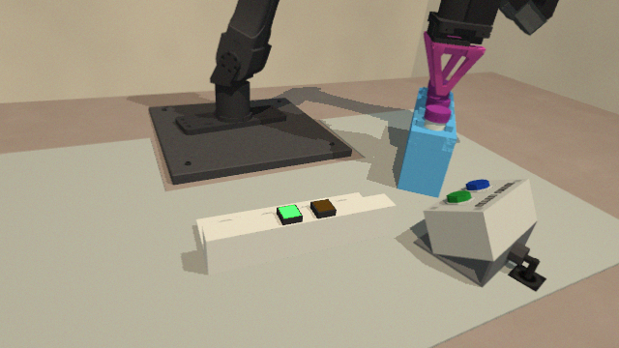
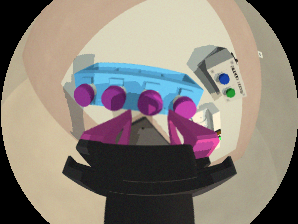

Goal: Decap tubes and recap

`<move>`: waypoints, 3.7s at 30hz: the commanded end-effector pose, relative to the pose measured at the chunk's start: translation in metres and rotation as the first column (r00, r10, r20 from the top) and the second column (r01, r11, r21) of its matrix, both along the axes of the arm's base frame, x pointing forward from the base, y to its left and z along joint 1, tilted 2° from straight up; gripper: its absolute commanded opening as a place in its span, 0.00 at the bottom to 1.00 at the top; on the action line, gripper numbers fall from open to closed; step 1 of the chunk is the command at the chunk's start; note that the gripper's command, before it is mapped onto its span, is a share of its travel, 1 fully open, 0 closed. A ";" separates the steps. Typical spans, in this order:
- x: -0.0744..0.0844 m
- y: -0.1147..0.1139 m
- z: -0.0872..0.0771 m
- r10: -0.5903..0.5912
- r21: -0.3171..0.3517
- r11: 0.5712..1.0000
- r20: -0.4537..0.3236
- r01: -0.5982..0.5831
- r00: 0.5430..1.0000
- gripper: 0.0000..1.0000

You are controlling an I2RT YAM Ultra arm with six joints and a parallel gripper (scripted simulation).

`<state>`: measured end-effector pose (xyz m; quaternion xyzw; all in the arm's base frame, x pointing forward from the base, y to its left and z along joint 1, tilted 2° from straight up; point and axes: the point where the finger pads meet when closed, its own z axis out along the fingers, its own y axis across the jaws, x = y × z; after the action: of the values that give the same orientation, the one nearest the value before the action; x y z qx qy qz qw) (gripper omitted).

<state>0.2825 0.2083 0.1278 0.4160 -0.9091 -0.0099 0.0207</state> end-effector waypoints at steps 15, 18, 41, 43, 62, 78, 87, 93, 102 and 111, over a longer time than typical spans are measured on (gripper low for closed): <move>0.004 0.004 -0.012 0.006 0.018 1.000 0.023 -0.006 1.000 0.49; 0.004 0.004 -0.013 0.006 0.018 1.000 0.023 -0.006 1.000 0.49; 0.003 0.004 -0.021 0.006 0.018 1.000 0.023 -0.006 1.000 0.00; 0.003 0.004 -0.021 0.006 0.018 1.000 0.023 -0.006 1.000 0.00; 0.004 0.004 -0.021 -0.134 0.015 0.991 0.021 0.133 0.991 0.00; 0.004 0.004 -0.021 -0.402 0.007 0.916 0.018 0.402 0.915 0.00; 0.004 0.004 -0.021 -0.464 0.005 0.886 0.017 0.464 0.886 0.00; 0.004 0.004 -0.021 -0.464 0.005 0.886 0.017 0.464 0.886 0.00; 0.004 0.004 -0.021 -0.464 0.005 0.886 0.017 0.464 0.886 0.00; 0.004 0.004 -0.021 -0.464 0.005 0.886 0.017 0.464 0.886 0.00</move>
<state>0.2853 0.2115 0.1040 0.2432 -0.9698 -0.0087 0.0132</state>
